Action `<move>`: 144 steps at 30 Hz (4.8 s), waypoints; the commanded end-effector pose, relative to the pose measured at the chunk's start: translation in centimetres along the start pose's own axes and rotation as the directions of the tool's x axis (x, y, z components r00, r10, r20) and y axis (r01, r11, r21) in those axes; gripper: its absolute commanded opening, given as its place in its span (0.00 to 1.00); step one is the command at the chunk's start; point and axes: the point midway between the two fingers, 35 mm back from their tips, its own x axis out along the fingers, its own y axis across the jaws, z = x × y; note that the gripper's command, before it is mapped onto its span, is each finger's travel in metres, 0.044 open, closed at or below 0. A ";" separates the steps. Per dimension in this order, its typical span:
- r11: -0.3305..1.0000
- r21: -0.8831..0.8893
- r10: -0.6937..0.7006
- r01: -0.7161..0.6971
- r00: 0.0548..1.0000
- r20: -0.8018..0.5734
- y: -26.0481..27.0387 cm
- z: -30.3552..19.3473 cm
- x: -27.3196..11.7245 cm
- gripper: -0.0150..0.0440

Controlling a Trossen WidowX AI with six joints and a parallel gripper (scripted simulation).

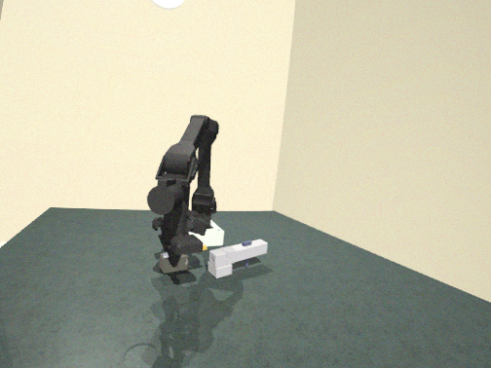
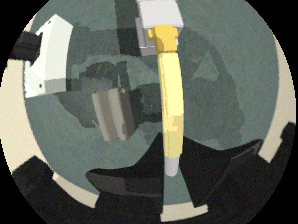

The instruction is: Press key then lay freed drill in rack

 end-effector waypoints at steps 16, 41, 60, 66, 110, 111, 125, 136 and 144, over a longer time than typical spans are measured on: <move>1.000 0.000 -0.004 0.004 1.000 -0.004 -0.2 -0.2 -0.5 0.25; 1.000 0.000 -0.003 0.003 1.000 -0.004 0.9 -0.6 -0.8 0.25; 1.000 0.000 0.001 -0.001 1.000 -0.005 4.8 -1.9 -1.1 0.25; 1.000 0.000 0.002 -0.002 1.000 -0.006 6.0 -2.2 -1.1 0.25; 1.000 0.000 0.003 -0.003 1.000 -0.006 6.8 -2.3 4.0 0.25; 1.000 0.000 0.003 -0.003 1.000 -0.006 6.9 -2.3 4.1 0.25; 1.000 0.008 0.002 -0.002 1.000 -0.019 7.0 -2.6 4.2 0.43; 1.000 0.008 0.002 -0.002 1.000 -0.019 7.0 -2.6 4.2 0.92; 1.000 0.000 0.003 -0.003 1.000 -0.006 7.2 -2.3 1.1 1.00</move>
